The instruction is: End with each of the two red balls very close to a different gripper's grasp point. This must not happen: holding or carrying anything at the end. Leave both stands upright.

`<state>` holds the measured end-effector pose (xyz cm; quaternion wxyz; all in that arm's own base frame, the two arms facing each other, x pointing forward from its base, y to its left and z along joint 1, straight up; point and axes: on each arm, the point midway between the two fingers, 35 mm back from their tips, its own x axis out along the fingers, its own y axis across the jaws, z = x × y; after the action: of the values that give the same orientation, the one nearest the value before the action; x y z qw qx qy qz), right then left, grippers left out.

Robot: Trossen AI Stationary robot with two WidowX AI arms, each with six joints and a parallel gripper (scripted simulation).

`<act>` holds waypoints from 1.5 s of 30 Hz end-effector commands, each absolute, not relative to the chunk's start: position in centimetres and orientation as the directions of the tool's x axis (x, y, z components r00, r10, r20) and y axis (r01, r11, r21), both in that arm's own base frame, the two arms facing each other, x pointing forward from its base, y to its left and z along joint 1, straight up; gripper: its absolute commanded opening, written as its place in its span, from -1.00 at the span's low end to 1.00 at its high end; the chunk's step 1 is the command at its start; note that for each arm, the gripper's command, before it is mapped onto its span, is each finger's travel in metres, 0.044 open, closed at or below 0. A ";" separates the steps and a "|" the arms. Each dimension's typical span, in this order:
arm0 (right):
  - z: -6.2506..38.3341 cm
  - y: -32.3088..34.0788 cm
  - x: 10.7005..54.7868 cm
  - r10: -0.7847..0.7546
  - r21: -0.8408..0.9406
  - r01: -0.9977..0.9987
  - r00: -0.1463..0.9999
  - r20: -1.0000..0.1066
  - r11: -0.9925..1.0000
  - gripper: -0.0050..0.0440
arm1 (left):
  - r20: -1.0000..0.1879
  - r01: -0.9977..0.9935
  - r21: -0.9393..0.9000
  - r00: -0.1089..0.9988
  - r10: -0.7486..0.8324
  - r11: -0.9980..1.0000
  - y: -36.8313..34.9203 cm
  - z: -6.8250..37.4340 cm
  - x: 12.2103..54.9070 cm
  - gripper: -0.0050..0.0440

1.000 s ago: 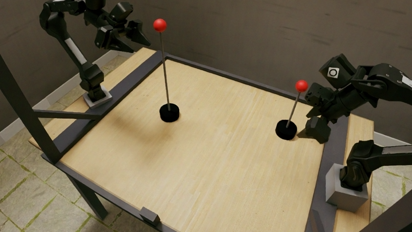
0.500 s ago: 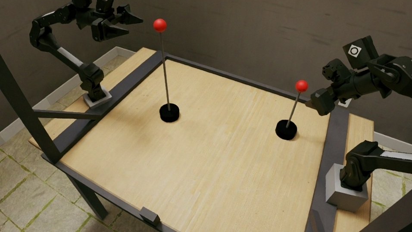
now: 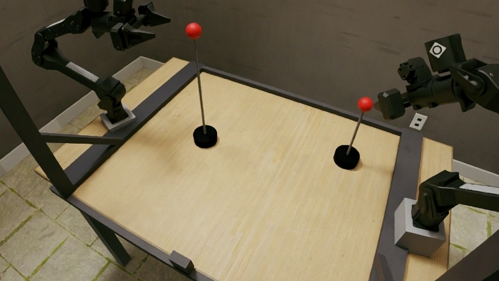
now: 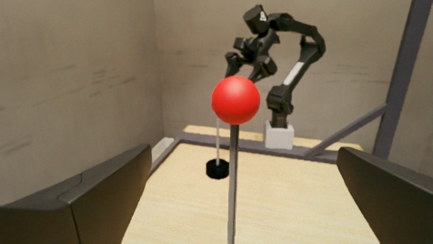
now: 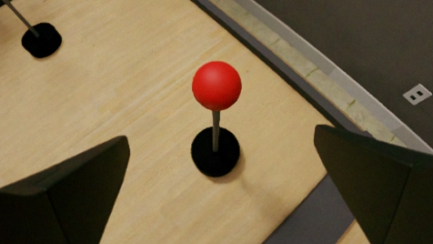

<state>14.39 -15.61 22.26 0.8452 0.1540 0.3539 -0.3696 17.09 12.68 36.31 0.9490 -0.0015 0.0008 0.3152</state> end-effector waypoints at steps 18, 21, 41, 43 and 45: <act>22.9 -15.8 14.4 -0.529 0.000 0.739 0.483 -0.698 0.674 1.00 | -0.004 -0.594 0.000 0.804 0.594 0.804 13.5 36.1 18.3 1.00; 22.9 -15.8 14.4 -0.529 0.000 0.739 0.483 -0.698 0.674 1.00 | -0.004 -0.595 0.000 0.804 0.595 0.804 13.7 36.1 18.6 1.00; 22.9 -15.8 14.4 -0.529 0.000 0.739 0.483 -0.698 0.674 1.00 | 0.023 -0.594 0.000 0.804 0.594 0.805 16.2 37.3 21.9 1.00; 22.9 -15.8 14.4 -0.529 0.000 0.739 0.483 -0.698 0.674 1.00 | 0.024 -0.594 0.000 0.804 0.594 0.805 16.5 37.3 22.3 1.00; 22.9 -15.8 14.4 -0.529 0.000 0.739 0.483 -0.698 0.674 1.00 | 0.024 -0.594 0.000 0.804 0.594 0.805 16.8 37.3 22.8 1.00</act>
<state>14.38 -15.69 22.33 0.8453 0.1543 0.3519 -0.3712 22.12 16.34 36.15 0.9497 -0.0010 0.0001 0.3131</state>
